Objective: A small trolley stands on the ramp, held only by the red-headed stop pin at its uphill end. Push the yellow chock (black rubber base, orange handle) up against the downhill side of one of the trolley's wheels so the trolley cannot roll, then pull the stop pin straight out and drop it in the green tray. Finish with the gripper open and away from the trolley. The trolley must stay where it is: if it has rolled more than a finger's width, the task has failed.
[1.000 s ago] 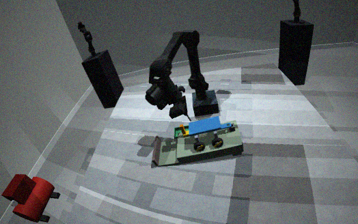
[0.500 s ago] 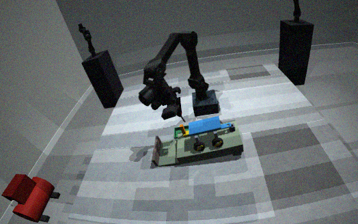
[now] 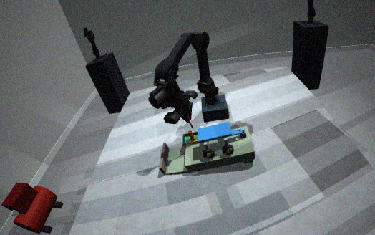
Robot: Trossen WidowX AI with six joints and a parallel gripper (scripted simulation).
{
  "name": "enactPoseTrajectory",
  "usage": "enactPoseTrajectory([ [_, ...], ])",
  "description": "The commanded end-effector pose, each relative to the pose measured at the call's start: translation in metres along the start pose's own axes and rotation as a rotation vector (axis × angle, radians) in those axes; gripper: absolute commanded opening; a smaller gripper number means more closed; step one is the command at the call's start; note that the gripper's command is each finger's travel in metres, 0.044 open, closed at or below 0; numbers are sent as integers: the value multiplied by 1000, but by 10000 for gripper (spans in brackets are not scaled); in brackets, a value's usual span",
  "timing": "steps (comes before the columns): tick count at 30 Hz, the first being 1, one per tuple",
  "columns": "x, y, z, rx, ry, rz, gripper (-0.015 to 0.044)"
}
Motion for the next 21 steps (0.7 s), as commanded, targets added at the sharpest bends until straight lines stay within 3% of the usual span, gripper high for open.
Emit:
enactPoseTrajectory([
  [1, 0, -2, 1, -15, -19, 120, 0],
  [21, 5, -6, 2, -122, -70, 721, 0],
])
Point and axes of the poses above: the point midway between the two fingers, 35 mm back from their tips, its own z axis out along the fingers, its own y axis across the jaws, x = y × z, the point moved 2 cm from there along -z, back along the fingers, and after that the axes turned 14 degrees about z, right-handed, at the moved point
